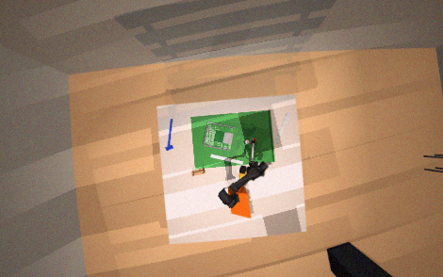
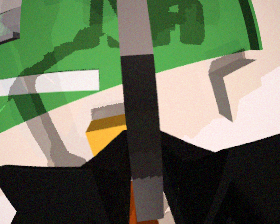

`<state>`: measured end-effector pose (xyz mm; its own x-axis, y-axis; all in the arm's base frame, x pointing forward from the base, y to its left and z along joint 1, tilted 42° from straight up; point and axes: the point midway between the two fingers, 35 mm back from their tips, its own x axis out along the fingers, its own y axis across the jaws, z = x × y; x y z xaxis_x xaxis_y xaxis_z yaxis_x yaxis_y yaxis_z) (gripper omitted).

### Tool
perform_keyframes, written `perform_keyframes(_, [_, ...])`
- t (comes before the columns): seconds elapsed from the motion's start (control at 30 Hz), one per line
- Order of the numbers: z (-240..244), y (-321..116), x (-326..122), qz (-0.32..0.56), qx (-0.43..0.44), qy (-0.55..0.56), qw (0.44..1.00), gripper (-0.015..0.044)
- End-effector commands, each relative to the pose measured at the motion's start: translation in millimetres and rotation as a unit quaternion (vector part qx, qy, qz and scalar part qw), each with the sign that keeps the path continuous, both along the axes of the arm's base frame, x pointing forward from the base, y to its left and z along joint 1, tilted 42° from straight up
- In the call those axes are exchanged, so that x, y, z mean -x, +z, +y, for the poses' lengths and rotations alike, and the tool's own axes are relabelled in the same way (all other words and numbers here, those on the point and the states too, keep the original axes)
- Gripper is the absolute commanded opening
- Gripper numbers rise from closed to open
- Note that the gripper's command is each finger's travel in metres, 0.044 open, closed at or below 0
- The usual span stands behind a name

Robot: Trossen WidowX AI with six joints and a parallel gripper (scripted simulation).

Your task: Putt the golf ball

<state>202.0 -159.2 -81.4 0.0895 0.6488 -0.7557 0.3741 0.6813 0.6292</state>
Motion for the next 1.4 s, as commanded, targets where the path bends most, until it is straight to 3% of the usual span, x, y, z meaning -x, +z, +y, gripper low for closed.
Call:
perform_keyframes(0.0, [-7, -4, 3, 0.015, 0.001, -0.020, 1.000, 0.0000])
perform_keyframes(0.4, [19, -34, -1, 0.015, 0.001, -0.020, 1.000, 0.0000])
perform_keyframes(1.37, [38, -55, -3, 0.016, 0.001, -0.016, 1.000, 0.0000])
